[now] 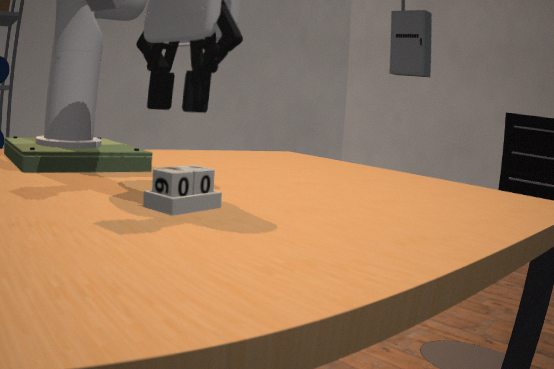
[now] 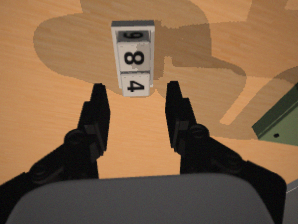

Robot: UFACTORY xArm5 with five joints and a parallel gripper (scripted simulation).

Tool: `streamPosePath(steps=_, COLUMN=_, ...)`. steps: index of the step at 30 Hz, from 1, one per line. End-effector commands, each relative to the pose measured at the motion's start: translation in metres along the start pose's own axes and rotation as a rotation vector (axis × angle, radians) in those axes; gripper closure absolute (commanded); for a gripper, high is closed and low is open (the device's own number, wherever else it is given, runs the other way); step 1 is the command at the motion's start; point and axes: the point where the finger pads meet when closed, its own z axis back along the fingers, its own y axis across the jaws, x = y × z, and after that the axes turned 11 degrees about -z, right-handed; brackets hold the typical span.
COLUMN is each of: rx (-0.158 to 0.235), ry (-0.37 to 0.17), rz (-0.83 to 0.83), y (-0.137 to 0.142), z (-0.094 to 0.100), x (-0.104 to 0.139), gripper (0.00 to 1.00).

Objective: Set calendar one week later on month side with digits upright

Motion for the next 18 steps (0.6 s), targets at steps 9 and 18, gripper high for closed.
streamPosePath(steps=9, rx=-0.003, ry=0.000, rz=0.000, y=-0.0012, z=-0.0019, x=0.0000, gripper=0.51)
streamPosePath(steps=18, rx=-0.004, ry=0.000, rz=0.000, y=-0.0011, z=-0.0086, x=0.0001, gripper=0.51)
